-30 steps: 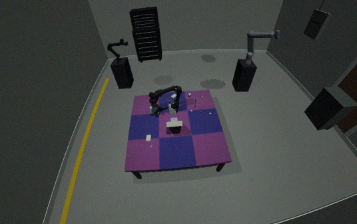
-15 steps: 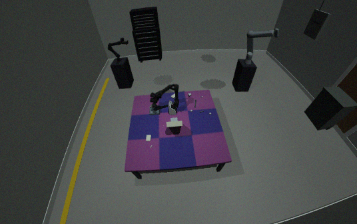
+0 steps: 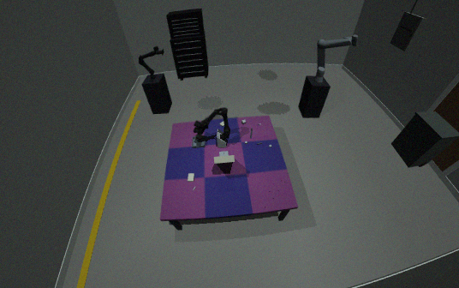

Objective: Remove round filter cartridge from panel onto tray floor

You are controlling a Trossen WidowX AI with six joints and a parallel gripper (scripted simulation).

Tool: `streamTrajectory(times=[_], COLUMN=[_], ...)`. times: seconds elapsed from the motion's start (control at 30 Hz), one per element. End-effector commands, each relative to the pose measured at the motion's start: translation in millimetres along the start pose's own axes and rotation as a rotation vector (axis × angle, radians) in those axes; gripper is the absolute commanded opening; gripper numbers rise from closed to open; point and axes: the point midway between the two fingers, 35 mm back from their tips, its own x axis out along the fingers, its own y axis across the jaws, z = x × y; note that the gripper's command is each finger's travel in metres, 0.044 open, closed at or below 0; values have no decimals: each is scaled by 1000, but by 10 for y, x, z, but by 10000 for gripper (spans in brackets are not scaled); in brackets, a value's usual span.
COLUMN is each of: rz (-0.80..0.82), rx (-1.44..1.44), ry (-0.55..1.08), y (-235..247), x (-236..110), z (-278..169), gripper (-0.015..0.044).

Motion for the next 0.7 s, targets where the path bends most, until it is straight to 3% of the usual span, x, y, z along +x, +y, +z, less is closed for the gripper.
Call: streamTrajectory(times=[0.0,0.37,0.67], rz=[-3,-3,0], rx=[1,1,5], ry=[10,10,17], y=[-4,0,4], x=[171,450,417], z=[-134,-341,-315], gripper=[0,0,236])
